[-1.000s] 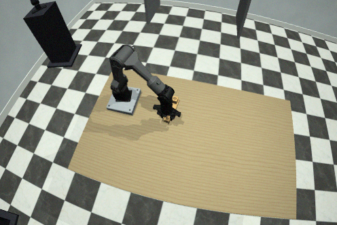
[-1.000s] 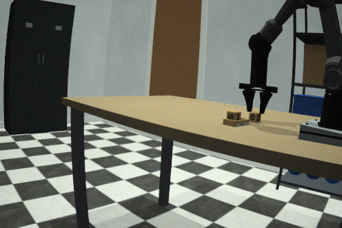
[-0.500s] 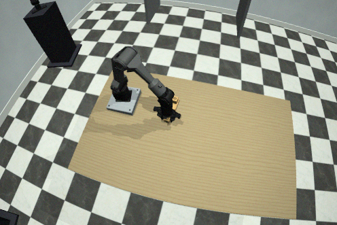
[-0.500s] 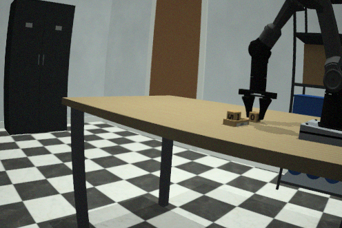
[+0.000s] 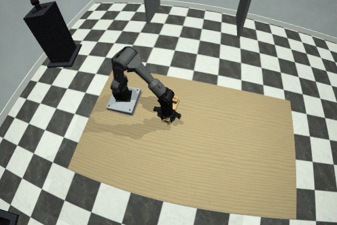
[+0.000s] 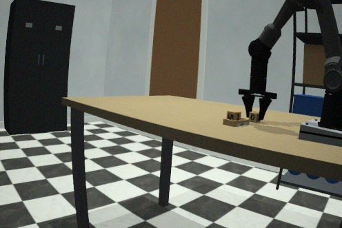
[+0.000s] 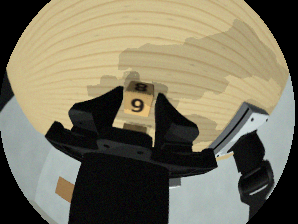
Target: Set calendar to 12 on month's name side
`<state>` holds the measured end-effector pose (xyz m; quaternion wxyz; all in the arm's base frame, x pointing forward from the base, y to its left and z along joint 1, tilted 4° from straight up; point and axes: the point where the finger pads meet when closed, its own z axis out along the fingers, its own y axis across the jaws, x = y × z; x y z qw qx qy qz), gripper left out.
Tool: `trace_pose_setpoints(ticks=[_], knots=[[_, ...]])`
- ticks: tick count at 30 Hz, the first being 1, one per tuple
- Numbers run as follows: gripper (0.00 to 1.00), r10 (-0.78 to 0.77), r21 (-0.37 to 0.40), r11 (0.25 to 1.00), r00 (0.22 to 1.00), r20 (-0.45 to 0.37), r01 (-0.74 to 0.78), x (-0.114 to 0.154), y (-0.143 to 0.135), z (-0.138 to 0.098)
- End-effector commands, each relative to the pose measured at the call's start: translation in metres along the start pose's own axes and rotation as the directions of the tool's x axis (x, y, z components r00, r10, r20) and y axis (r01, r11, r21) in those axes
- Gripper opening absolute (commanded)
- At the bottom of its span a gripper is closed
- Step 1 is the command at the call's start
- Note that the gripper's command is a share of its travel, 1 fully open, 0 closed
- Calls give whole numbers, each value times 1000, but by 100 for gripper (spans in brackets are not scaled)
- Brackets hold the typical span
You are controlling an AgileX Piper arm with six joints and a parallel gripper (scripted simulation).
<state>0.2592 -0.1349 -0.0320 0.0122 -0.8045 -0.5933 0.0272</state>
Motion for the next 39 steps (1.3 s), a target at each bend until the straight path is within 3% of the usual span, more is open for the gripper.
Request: trace_pose_setpoints(ticks=[1, 23, 24, 39], knots=[[64, 1, 4, 1000, 1000, 0, -1, 0, -1, 1], [64, 1, 4, 1000, 1000, 0, -1, 0, -1, 1], [38, 1, 4, 1000, 1000, 0, -1, 0, -1, 1], [38, 1, 4, 1000, 1000, 0, -1, 0, -1, 1]])
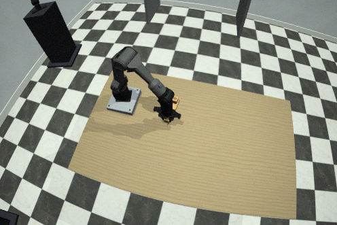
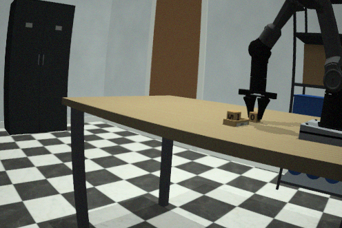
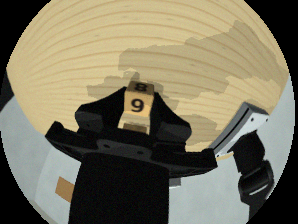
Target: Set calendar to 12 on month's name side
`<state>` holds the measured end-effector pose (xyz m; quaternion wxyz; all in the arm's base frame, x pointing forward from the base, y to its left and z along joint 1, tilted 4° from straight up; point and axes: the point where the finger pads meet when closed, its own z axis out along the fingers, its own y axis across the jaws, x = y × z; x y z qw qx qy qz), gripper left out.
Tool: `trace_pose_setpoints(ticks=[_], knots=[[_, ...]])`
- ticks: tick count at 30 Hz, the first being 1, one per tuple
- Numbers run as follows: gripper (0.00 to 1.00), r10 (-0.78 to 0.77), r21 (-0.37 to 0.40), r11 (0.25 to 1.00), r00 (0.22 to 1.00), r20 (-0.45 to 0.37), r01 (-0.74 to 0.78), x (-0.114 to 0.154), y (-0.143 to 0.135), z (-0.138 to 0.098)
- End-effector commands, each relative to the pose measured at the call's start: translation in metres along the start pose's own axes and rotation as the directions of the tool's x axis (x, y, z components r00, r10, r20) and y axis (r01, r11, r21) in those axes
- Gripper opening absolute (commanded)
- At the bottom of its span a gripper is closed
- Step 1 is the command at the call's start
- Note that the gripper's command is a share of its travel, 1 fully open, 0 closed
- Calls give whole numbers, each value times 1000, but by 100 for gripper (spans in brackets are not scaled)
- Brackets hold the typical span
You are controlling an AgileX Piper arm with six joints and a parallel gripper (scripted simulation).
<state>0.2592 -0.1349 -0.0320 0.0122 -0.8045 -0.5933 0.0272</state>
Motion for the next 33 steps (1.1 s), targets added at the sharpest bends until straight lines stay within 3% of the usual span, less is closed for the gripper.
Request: trace_pose_setpoints(ticks=[1, 25, 33], knots=[[38, 1, 4, 1000, 1000, 0, -1, 0, -1, 1], [38, 1, -3, 1000, 1000, 1, -1, 0, 1, -8], [38, 0, -3, 1000, 1000, 0, 0, 0, 0, -59]])
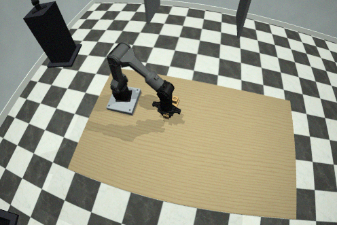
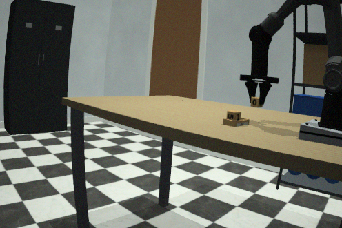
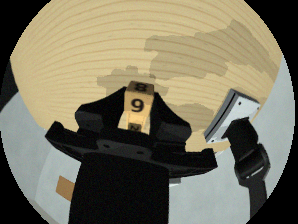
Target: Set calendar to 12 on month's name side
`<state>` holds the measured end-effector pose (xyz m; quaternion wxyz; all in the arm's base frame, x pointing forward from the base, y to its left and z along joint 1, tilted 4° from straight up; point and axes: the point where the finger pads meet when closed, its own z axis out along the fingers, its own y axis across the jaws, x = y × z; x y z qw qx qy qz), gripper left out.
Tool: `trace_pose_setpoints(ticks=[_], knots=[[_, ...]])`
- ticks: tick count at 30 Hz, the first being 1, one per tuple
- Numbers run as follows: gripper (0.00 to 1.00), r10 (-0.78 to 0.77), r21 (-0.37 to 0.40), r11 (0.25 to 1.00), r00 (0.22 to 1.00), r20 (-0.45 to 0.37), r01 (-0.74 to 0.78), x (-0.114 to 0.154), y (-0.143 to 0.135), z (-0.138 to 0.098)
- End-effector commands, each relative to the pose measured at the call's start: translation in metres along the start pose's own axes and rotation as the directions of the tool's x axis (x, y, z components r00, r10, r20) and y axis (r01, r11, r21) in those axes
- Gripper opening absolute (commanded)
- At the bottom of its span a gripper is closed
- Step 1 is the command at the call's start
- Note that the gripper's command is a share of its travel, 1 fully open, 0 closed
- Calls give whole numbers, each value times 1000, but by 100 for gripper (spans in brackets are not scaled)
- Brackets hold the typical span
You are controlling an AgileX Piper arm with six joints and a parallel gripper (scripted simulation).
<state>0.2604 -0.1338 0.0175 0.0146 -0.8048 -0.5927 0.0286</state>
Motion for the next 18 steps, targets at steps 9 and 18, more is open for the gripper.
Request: trace_pose_setpoints(ticks=[9, 18], knots=[[38, -1, -8, 1000, 1000, 1, 1, 0, 2, -48], [38, -1, -4, 1000, 1000, 1, 1, 0, 1, -50]])
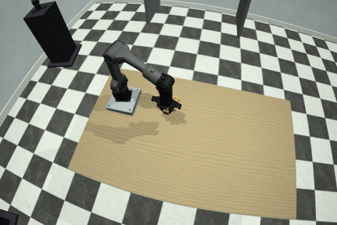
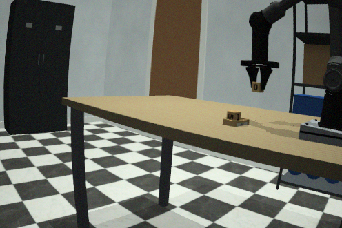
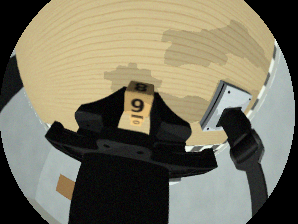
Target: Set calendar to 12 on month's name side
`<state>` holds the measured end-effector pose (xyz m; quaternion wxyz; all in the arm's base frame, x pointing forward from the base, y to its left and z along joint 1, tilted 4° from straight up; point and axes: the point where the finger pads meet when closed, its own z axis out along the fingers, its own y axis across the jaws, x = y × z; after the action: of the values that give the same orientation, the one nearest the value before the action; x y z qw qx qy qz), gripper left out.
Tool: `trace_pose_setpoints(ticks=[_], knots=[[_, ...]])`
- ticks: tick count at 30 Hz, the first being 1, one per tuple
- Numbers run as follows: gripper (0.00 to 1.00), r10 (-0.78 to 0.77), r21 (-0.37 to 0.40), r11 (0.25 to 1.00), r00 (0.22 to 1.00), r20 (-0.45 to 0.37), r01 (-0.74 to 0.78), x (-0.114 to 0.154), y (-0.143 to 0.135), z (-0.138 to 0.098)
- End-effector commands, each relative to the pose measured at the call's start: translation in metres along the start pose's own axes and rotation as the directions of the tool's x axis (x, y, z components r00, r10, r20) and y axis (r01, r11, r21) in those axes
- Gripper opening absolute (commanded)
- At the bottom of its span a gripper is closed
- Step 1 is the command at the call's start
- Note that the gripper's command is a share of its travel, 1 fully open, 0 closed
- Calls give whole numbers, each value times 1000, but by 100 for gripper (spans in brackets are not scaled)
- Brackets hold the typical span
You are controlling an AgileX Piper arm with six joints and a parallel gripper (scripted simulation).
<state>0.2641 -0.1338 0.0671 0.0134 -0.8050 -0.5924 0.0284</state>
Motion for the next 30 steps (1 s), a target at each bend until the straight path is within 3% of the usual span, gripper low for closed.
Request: trace_pose_setpoints(ticks=[1, 3, 6, 8, 11, 30], knots=[[38, -2, -2, 1000, 1000, -1, 2, 0, 1, -1], [38, 0, -3, 1000, 1000, -1, 0, 8, 2, -2], [38, 4, -7, 1000, 1000, -2, -4, 56, 3, -8], [38, 4, -7, 1000, 1000, -2, -4, 56, 3, -8], [38, 6, -6, 1000, 1000, -3, -6, 92, -1, -12], [38, 5, 2, 1000, 1000, 0, -5, 92, -2, -4]])
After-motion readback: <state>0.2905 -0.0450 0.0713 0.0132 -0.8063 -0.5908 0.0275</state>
